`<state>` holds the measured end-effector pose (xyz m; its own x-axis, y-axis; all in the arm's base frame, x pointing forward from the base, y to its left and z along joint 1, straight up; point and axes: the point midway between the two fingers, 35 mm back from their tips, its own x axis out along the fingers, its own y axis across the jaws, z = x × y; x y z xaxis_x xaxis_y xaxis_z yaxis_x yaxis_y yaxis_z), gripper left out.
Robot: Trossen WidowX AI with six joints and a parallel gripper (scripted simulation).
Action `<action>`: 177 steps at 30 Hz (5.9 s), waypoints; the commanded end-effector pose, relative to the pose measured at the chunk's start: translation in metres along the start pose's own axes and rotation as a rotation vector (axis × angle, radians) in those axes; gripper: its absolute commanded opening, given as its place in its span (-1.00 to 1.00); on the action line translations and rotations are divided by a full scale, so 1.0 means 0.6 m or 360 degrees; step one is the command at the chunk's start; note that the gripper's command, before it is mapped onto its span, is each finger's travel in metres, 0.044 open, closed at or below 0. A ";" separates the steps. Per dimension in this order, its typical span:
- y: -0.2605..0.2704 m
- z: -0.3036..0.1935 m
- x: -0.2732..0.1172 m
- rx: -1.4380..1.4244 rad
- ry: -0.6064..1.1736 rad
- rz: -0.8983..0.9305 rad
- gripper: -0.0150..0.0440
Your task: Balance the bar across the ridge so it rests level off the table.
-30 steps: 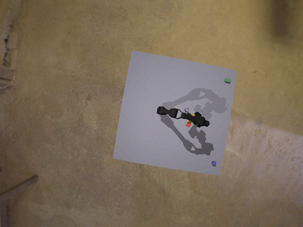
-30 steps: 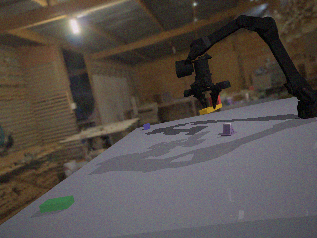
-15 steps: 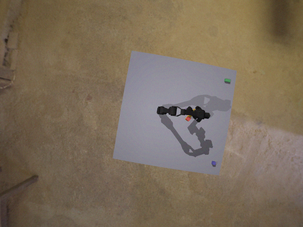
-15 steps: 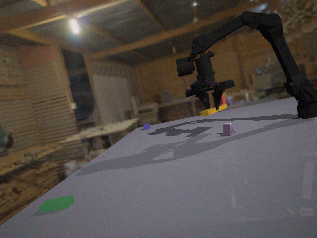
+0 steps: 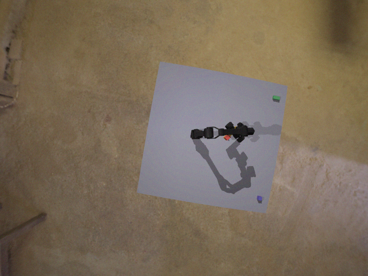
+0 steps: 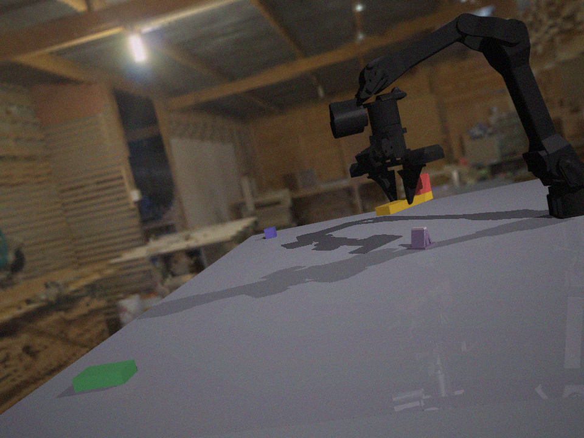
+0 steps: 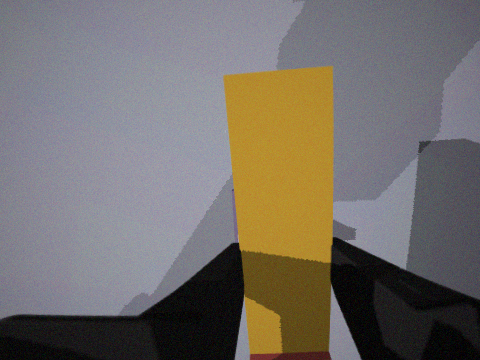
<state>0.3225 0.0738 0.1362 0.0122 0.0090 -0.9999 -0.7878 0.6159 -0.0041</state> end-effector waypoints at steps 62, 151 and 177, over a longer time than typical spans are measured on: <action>0.014 0.009 0.068 0.0047 -0.0010 -0.0019 -0.49; 0.014 0.008 0.081 0.0047 -0.0010 -0.0019 -0.49; 0.014 0.009 0.084 0.0047 -0.0010 -0.0019 -0.49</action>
<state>0.3194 0.0838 0.0882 0.0261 0.0096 -0.9996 -0.7684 0.6398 -0.0140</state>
